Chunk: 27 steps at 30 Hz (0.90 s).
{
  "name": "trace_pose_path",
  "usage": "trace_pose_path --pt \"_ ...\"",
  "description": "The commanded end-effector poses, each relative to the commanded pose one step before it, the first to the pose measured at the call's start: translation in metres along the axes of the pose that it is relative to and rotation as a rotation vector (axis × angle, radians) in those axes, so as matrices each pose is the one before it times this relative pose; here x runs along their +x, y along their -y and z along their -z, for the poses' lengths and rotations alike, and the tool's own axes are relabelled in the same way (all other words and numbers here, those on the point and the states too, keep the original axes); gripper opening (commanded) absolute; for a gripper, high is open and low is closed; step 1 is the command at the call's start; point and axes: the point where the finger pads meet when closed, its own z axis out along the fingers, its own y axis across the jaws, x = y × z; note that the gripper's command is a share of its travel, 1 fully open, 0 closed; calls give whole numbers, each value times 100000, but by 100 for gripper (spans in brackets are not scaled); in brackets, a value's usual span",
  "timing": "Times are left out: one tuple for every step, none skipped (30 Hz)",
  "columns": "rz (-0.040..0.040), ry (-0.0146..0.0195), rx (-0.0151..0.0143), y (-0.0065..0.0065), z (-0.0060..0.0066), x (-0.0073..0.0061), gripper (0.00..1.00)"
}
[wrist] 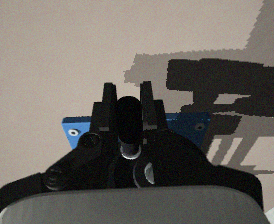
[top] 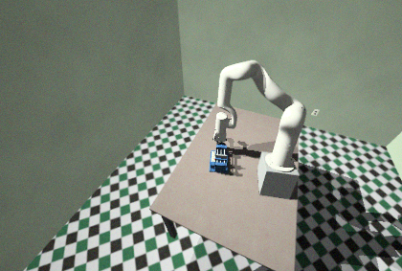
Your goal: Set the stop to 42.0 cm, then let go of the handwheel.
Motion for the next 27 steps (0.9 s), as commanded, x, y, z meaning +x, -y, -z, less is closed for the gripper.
trace_pose_path --pt "-39 -115 333 -188 -175 26 6" --pt "0 -3 -3 -108 -65 1 6" --pt "0 -1 -1 -108 -65 0 6" --pt "0 2 1 -108 -65 -1 6" --pt "0 2 1 -113 -61 -1 6" --pt "0 -3 -2 -126 -49 1 6" --pt "0 0 0 -126 -49 0 6" --pt "0 3 2 -126 -49 -1 6" --pt "0 -1 -2 -141 -34 1 6" --pt "0 -1 -1 -146 -29 0 6" --pt "0 2 2 -146 -29 -1 6" --pt "0 0 0 -158 -15 0 6" --pt "0 -1 -1 -169 -4 0 6" --pt "0 2 2 -169 -3 -1 6" --pt "0 -1 -1 -189 21 0 6" --pt "0 0 0 0 0 0 6" --pt "0 0 0 0 0 0 6" --pt "0 0 0 -197 31 0 6" --pt "0 1 1 -209 47 0 6" --pt "0 -1 -1 -235 80 0 6" --pt "0 1 0 -258 113 0 6" --pt "0 1 1 -293 161 -1 6" --pt "0 0 0 -303 242 0 6" --pt "0 0 0 -277 291 0 6" --pt "0 0 0 -236 332 0 6" --pt "0 0 0 -184 359 0 6" --pt "0 0 0 -129 370 0 6"
